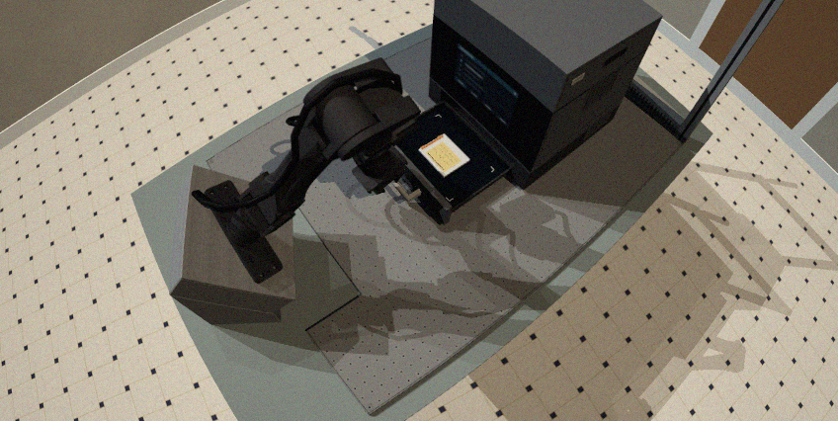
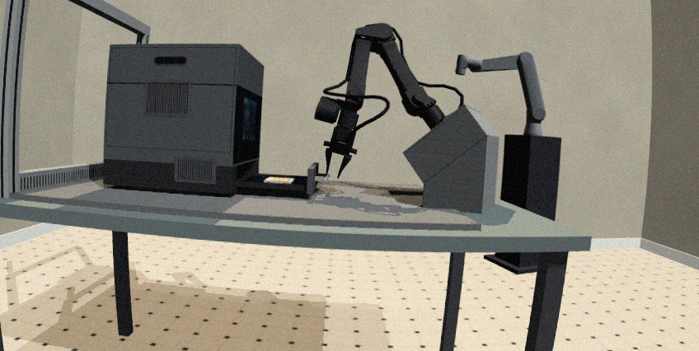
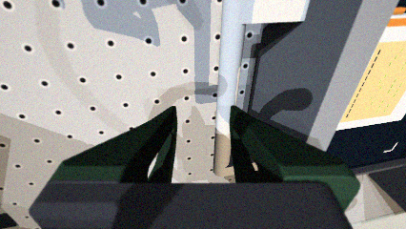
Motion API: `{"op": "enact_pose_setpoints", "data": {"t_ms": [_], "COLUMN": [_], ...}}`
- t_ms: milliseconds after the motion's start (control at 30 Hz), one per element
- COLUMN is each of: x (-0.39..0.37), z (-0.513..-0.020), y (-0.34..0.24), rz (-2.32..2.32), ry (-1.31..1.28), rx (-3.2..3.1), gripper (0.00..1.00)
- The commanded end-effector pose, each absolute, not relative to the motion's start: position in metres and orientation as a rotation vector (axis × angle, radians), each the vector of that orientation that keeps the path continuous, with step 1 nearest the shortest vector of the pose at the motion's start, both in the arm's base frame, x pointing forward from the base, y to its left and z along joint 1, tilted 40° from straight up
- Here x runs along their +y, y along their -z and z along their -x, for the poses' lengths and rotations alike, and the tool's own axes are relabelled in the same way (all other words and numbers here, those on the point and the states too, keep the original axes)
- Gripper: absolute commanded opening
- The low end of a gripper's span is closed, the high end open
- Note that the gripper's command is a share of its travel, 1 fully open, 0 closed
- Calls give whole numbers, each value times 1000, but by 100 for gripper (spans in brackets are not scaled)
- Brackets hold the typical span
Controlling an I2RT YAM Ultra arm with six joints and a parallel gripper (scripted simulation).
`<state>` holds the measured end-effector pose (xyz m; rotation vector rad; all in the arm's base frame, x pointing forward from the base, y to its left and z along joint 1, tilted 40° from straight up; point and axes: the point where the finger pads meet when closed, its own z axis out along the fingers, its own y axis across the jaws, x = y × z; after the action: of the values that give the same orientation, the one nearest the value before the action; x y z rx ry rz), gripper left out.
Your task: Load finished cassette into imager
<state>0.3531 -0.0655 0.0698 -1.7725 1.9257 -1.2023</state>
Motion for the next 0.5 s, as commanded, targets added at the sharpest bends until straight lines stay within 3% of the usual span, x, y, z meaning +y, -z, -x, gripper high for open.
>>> {"op": "enact_pose_setpoints", "data": {"t_ms": [0, 467], "x": [-64, -65], "z": [-373, -383], "y": [-85, -87], "rz": [1720, 1700], "ry": [1227, 1239], "rx": [1874, 1852], "gripper": [35, 35]}}
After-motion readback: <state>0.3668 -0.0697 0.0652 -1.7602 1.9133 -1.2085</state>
